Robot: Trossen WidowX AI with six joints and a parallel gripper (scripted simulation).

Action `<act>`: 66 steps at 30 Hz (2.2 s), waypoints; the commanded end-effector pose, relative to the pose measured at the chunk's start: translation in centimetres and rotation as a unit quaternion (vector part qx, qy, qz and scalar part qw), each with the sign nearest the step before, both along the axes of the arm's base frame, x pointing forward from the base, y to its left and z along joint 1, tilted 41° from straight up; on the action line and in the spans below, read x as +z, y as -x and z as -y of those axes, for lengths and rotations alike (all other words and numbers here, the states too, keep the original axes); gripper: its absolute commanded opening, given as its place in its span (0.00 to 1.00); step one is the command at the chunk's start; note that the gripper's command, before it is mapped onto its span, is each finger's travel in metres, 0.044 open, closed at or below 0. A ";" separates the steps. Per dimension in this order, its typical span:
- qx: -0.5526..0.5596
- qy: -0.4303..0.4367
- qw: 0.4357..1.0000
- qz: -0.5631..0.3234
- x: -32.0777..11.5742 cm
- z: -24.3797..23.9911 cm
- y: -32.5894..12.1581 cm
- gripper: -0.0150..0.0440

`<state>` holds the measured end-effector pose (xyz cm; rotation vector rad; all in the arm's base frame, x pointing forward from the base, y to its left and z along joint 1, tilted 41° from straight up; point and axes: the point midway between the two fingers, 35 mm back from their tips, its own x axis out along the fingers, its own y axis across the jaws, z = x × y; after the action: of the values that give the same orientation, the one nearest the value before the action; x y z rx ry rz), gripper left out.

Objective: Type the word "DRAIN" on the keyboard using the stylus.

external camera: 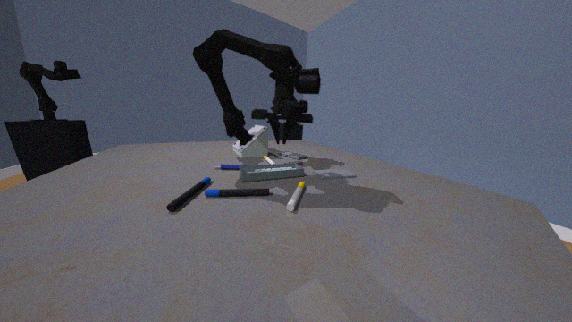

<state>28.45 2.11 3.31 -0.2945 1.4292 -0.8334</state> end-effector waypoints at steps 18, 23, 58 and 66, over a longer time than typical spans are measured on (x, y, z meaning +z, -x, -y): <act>-0.458 0.272 0.716 0.450 5.0 9.9 7.9 0.51; -0.485 0.296 0.641 0.516 5.8 10.8 9.2 0.51; -0.496 0.301 0.604 0.546 5.4 11.8 9.5 0.51; -0.496 0.301 0.604 0.546 5.0 12.1 9.6 0.51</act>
<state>19.11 -9.69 8.56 0.5789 -0.0731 -1.9493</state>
